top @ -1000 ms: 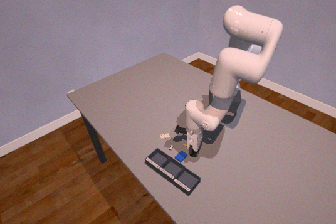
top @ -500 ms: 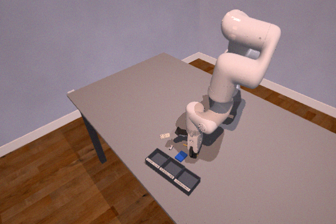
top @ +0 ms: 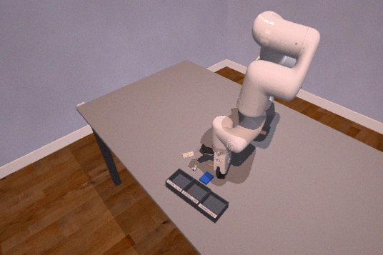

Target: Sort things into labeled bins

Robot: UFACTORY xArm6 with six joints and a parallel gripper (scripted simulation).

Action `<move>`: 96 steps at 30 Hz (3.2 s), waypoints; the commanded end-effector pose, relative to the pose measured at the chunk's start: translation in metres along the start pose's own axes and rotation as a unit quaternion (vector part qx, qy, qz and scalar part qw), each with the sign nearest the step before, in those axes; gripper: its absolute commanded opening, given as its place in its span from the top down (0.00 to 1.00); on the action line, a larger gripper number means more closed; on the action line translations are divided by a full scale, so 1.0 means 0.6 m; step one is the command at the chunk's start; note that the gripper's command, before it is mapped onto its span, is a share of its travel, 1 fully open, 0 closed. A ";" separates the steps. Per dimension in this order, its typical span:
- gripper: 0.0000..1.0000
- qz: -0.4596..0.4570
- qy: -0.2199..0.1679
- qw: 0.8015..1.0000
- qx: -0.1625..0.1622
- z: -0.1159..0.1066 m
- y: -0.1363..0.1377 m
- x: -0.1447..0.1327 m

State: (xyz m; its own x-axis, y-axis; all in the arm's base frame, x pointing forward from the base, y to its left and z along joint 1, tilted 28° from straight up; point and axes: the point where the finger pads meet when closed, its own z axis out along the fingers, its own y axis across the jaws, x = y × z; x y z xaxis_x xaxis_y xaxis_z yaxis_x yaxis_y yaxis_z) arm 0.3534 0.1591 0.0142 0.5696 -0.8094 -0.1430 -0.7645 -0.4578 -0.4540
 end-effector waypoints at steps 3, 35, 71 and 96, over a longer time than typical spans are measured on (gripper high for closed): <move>1.00 0.000 0.000 1.000 0.001 -0.001 -0.001 0.000; 1.00 0.000 0.000 1.000 0.001 -0.062 -0.001 0.000; 1.00 0.000 0.000 1.000 0.001 -0.105 -0.023 0.034; 1.00 0.163 0.001 0.987 0.001 -0.106 -0.140 0.212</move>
State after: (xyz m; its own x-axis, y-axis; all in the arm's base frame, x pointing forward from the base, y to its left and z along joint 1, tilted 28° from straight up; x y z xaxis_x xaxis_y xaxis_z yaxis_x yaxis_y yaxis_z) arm 0.4468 0.0812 0.0866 0.3658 -0.8965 -0.2499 -0.8727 -0.2371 -0.4268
